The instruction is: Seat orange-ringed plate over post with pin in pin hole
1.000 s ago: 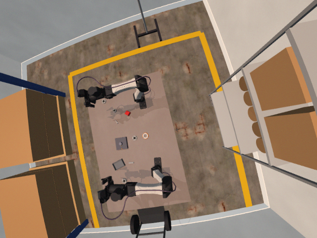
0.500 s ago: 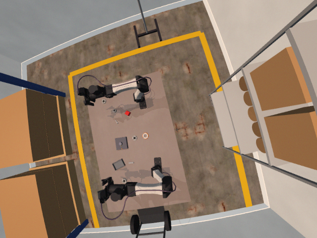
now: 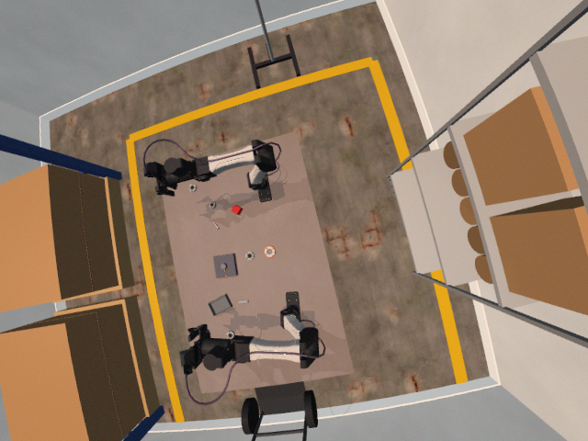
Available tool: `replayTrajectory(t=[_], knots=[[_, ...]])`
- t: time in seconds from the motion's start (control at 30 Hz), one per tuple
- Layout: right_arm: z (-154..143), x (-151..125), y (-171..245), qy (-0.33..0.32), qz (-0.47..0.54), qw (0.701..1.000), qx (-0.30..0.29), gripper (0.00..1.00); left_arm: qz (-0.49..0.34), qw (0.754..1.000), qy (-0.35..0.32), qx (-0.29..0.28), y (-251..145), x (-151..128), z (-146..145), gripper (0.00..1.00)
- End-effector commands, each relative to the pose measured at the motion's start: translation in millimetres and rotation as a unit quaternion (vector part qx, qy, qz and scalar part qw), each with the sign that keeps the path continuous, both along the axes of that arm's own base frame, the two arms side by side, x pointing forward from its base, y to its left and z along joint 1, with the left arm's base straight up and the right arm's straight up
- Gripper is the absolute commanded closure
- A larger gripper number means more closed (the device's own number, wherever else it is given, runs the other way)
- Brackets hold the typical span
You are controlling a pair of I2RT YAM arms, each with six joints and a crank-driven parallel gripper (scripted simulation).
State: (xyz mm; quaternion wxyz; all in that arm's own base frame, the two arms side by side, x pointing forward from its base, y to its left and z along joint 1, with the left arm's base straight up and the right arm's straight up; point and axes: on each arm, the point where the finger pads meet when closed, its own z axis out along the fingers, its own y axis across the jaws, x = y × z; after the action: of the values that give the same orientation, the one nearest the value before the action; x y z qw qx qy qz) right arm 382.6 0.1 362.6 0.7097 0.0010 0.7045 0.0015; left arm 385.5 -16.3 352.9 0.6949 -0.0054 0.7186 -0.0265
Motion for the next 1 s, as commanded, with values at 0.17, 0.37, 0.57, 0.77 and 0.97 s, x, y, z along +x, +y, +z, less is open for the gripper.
replayTrajectory(t=[0.17,0.37,0.57,0.77,0.97], knots=[[13.7,-0.5,2.1,-0.017,0.001,1.000,-0.003,0.17,-0.029,0.991,0.100,-0.087,-49.5,6.3,-41.0,0.14],[13.7,-0.5,2.1,-0.017,0.001,1.000,-0.003,0.17,-0.043,0.983,0.139,-0.112,-73.7,5.0,-57.6,0.14],[13.7,-0.5,2.1,-0.017,0.001,1.000,-0.003,0.17,-0.055,0.967,0.201,-0.146,-109.1,-1.6,-83.8,0.14],[13.7,-0.5,2.1,-0.017,0.001,1.000,-0.003,0.17,-0.061,0.951,0.251,-0.169,-138.2,-11.1,-103.9,0.14],[13.7,-0.5,2.1,-0.017,0.001,1.000,-0.003,0.17,-0.063,0.934,0.299,-0.186,-166.2,-23.8,-123.2,0.14]])
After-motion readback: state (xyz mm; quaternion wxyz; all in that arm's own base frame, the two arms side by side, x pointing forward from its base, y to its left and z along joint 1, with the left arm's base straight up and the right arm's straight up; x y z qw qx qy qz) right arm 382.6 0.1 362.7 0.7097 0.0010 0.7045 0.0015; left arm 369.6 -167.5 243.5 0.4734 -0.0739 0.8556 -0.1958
